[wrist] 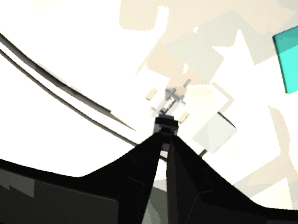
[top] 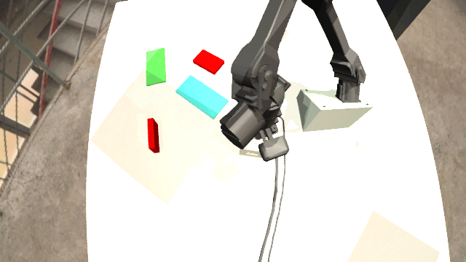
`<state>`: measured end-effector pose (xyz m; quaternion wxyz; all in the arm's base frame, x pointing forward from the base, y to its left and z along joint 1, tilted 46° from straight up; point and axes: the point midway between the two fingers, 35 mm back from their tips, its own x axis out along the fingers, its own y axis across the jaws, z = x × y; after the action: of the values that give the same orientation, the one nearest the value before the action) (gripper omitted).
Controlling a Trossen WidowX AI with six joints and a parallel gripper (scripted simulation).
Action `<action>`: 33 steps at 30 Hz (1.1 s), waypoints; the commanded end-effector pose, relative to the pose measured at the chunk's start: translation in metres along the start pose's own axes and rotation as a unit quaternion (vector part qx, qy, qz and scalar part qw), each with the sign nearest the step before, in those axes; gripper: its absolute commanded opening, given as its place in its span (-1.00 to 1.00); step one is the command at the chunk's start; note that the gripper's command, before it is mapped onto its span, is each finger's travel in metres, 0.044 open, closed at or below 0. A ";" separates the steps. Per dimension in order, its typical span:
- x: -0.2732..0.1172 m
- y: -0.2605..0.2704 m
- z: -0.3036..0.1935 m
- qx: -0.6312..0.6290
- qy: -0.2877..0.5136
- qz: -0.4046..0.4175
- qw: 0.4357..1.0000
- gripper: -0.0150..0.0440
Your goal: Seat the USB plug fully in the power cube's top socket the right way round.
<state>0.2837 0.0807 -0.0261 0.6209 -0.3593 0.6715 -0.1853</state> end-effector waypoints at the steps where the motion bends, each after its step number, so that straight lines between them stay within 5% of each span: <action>1: 0.000 0.000 0.000 0.060 0.000 0.000 0.998 -0.49; 33: 0.000 0.000 0.000 0.461 0.000 0.000 0.887 -0.49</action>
<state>0.2837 0.0807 -0.0261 0.7143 -0.0666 0.5324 -0.4493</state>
